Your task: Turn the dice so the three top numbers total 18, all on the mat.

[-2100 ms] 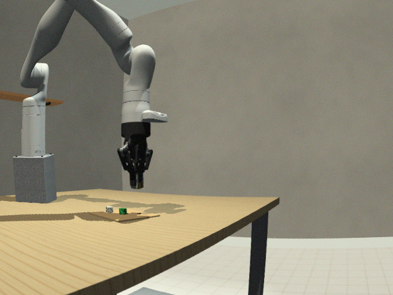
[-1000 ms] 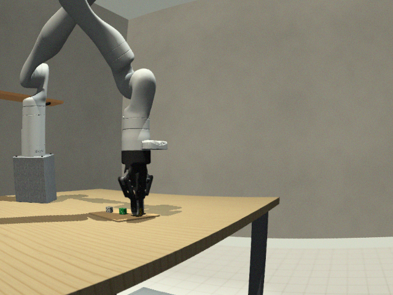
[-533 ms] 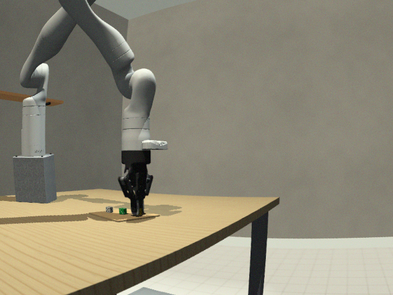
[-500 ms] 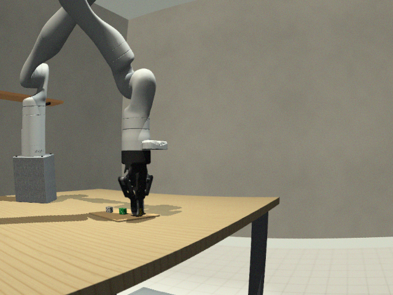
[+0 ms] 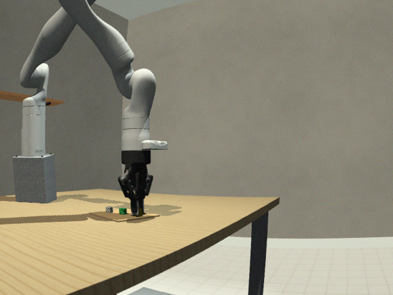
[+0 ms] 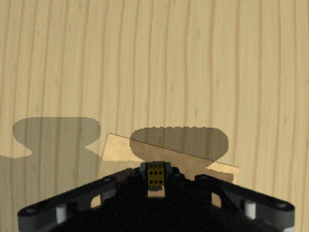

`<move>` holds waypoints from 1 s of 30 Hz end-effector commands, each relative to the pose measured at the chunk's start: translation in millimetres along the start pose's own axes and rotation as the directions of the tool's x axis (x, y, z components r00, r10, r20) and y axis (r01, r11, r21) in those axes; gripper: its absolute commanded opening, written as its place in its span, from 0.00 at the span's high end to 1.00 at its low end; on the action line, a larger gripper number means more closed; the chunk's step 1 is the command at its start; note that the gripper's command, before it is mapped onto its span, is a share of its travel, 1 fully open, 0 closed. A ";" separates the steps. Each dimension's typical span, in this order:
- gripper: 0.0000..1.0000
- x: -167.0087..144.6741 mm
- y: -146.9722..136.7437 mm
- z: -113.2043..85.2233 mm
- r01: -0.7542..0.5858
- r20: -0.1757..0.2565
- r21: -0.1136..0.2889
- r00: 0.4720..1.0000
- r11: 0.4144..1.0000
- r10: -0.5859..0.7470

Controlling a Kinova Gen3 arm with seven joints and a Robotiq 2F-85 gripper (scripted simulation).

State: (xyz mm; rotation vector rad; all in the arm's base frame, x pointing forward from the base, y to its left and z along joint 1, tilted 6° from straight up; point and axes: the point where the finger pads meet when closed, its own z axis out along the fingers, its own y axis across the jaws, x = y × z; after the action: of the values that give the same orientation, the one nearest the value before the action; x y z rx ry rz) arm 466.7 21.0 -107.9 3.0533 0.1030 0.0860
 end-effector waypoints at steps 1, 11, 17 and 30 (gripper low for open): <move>0.89 0.7 -0.1 -0.3 0.000 -0.002 0.000 1.000 1.000 0.000; 0.89 0.7 -0.1 1.7 0.000 -0.002 0.000 1.000 1.000 0.000; 0.89 0.6 -0.1 2.6 0.000 -0.002 0.000 1.000 1.000 0.000; 0.89 0.6 -0.1 2.6 0.000 -0.002 0.000 1.000 1.000 0.000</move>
State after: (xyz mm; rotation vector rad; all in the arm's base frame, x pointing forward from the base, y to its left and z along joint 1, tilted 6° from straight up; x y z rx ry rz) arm 466.8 20.7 -111.2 3.0534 0.1030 0.0857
